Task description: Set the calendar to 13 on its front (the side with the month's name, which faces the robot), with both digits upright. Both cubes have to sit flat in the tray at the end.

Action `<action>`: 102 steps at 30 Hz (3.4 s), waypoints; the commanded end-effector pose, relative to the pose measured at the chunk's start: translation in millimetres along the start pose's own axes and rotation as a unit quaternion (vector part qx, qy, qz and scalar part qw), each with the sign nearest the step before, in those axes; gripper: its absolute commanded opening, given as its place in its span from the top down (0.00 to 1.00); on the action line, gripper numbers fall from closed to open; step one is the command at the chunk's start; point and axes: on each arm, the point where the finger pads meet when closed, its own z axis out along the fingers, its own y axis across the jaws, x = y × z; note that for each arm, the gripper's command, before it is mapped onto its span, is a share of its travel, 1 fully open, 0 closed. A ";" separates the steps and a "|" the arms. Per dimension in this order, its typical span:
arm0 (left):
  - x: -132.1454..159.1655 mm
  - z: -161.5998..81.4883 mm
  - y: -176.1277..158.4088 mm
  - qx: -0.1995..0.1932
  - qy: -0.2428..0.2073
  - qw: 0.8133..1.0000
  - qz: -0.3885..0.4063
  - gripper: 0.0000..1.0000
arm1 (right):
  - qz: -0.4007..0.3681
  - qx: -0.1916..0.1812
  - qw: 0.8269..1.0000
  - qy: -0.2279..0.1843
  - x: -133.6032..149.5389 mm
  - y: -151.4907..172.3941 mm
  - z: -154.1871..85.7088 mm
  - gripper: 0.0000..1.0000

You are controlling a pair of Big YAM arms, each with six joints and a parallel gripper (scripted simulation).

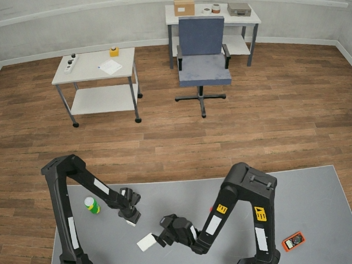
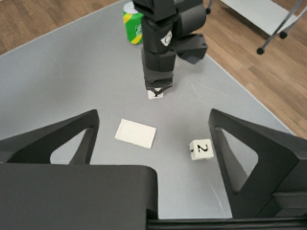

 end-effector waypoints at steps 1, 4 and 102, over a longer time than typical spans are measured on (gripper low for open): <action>6.4 15.1 1.5 0.003 0.006 1.000 -0.002 0.31 | 0.001 0.002 1.000 -0.007 -6.4 -1.9 3.4 0.00; 6.5 19.6 1.4 0.003 0.006 1.000 -0.002 0.31 | 0.001 0.002 1.000 -0.007 -6.4 -1.9 3.4 0.00; 106.7 -30.8 -124.8 0.004 0.006 0.980 0.198 0.60 | -0.167 -0.211 0.958 0.099 10.1 -0.3 -13.3 0.00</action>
